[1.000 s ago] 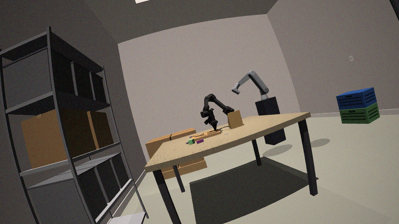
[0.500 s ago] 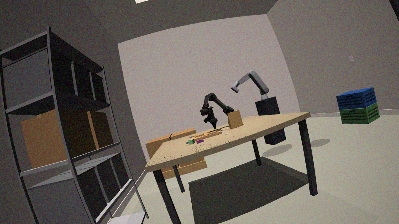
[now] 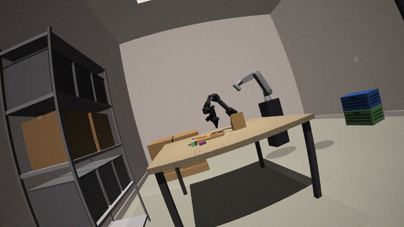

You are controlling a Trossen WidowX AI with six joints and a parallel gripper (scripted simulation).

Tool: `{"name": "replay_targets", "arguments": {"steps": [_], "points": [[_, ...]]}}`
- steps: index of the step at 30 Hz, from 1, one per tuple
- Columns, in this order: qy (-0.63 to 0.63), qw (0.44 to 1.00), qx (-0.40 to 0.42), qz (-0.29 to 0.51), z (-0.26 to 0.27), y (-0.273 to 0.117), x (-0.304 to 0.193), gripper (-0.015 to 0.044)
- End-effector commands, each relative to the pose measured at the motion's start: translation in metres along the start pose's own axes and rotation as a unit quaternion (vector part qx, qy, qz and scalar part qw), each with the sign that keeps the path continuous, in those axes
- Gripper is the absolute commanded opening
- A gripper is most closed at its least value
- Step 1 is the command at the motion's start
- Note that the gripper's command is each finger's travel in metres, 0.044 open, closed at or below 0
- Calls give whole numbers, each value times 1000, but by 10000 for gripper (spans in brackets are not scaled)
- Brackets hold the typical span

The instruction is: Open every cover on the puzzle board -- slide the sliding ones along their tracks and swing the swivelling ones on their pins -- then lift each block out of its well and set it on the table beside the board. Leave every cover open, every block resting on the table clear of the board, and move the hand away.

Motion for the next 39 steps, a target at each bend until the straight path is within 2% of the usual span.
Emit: {"name": "replay_targets", "arguments": {"steps": [1,11,39], "points": [[4,1000,2,-1,0,-11,0,80],[4,1000,2,-1,4,-30,3,80],[5,1000,7,-2,100,-44,50,80]]}}
Point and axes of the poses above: the point midway between the two fingers, 35 mm back from their tips, its own y axis out along the fingers, its own z axis across the jaws, x = y × z, the point moved 6 cm from there along -y, back along the fingers, and after that the axes turned 3 degrees about y, right-handed, at the moved point
